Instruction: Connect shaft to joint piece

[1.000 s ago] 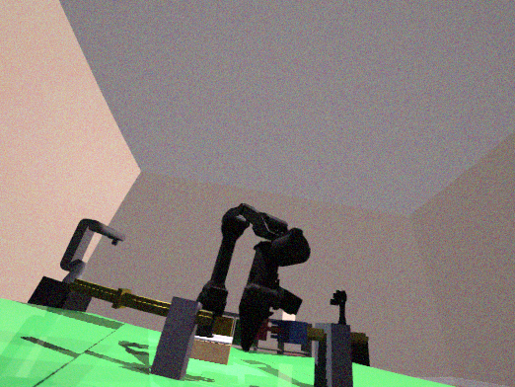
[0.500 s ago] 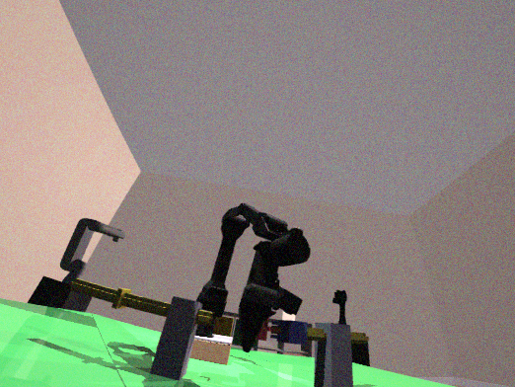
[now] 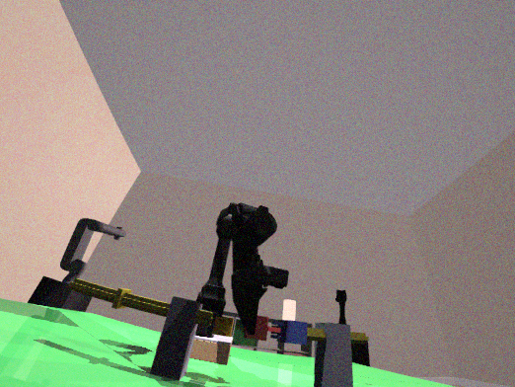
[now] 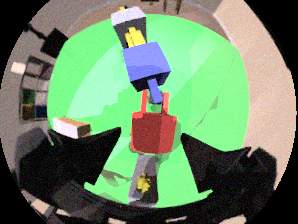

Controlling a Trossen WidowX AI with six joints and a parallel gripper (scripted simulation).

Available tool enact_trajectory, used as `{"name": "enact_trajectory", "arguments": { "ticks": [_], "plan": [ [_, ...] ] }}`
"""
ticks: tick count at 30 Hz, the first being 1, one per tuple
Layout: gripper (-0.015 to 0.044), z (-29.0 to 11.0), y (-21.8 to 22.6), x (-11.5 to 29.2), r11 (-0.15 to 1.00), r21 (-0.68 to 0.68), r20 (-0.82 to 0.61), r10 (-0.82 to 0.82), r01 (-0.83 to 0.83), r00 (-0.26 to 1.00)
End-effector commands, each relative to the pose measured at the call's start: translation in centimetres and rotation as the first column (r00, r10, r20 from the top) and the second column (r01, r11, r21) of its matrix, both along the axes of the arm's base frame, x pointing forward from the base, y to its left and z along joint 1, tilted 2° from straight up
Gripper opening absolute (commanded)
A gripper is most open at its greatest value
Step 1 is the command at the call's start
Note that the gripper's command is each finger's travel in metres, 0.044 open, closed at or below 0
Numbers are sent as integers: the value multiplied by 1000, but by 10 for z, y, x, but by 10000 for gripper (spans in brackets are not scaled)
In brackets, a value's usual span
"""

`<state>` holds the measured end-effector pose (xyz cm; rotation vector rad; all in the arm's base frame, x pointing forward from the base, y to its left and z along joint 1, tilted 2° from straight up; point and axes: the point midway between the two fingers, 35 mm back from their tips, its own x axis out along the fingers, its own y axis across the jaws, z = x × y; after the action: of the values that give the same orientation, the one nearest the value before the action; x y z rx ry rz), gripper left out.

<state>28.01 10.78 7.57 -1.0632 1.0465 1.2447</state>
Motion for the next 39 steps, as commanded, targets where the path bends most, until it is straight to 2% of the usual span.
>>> {"name": "enact_trajectory", "arguments": {
  "ticks": [1,7,13,20,29,39],
  "plan": [
    [440,3,1,-1,999,47,6,8,-9,1000],
    [440,5,1,0,999,44,0,-13,13,1000],
    [440,21,3,3,979,16,-46,-205,205,978],
    [440,41,5,6,905,-22,-74,-426,426,902],
    [440,68,7,7,733,-72,-89,-680,676,728],
    [440,97,9,4,465,-123,-82,-885,877,458]
  ]
}}
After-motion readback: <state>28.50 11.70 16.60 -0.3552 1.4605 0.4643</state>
